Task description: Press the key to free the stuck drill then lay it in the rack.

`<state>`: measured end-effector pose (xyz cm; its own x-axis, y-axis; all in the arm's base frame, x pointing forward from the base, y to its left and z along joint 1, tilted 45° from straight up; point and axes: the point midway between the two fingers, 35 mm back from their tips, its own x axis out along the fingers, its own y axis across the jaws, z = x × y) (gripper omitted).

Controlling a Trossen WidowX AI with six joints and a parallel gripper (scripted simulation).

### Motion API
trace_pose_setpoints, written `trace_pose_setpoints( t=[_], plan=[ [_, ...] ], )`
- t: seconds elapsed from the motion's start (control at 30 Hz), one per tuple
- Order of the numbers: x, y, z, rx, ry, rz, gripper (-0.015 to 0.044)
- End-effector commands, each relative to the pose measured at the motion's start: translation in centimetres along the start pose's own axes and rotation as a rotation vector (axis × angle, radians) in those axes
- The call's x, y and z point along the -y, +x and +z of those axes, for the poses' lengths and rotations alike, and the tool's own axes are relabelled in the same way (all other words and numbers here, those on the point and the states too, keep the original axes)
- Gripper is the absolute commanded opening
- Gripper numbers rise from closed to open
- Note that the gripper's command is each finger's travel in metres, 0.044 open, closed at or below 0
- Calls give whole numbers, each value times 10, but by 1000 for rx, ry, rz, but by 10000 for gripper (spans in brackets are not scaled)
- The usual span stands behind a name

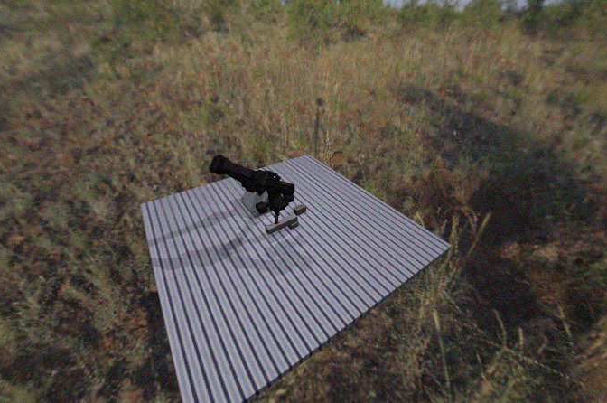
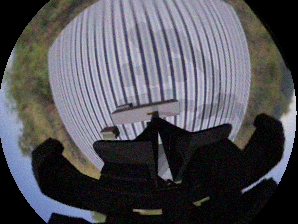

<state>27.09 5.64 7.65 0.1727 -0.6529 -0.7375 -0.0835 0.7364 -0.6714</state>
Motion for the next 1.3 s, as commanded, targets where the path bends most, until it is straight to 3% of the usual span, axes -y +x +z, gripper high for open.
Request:
trace_pose_setpoints(
  t=[0.0,1.27],
  plan=[
    [-4,-5,-13,-11,-84,-47,0],
    [-4,17,-13,-11,-83,-48,0]
  ],
)
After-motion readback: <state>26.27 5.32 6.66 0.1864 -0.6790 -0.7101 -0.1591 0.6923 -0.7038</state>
